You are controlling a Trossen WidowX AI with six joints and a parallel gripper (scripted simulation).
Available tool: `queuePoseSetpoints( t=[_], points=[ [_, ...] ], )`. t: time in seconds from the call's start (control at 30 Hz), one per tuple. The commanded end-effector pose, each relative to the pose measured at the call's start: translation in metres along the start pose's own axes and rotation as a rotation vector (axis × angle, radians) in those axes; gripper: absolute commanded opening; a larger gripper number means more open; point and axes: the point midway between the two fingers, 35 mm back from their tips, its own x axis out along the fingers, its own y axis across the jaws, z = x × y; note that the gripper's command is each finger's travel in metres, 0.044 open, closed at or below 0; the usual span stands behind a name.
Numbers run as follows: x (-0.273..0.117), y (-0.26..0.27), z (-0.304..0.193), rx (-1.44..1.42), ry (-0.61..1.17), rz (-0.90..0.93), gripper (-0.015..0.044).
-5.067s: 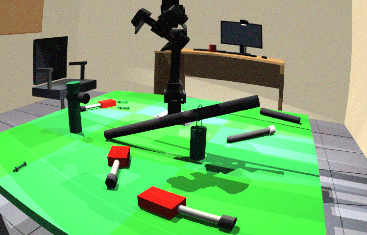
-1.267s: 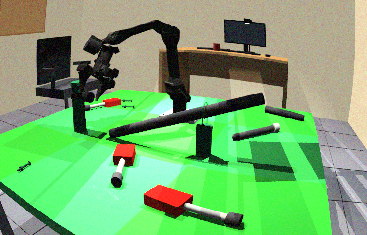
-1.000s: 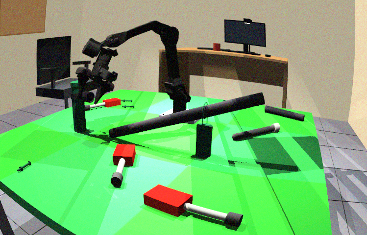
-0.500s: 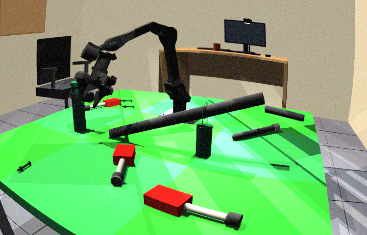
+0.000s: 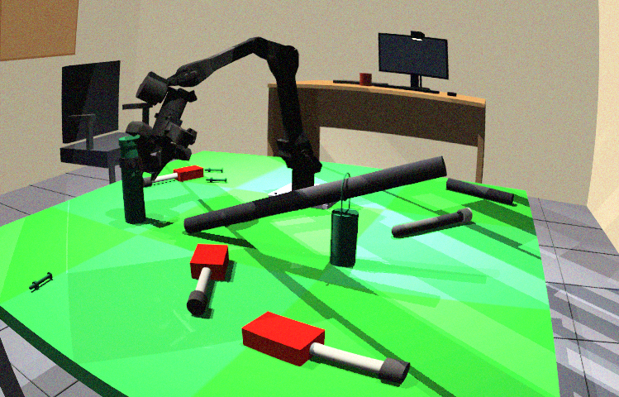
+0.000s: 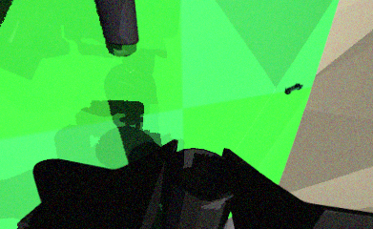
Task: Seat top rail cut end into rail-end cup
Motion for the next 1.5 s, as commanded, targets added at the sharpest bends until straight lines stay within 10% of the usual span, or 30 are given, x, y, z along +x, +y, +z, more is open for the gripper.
queuePoseSetpoints(
  t=[0.0, 1.47],
  points=[
    [0.0, 0.003, -0.001, -0.019, -0.01, 0.002, 0.0],
    [-0.01, 0.02, -0.003, -0.209, -0.118, 0.004, 0.0]
  ],
)
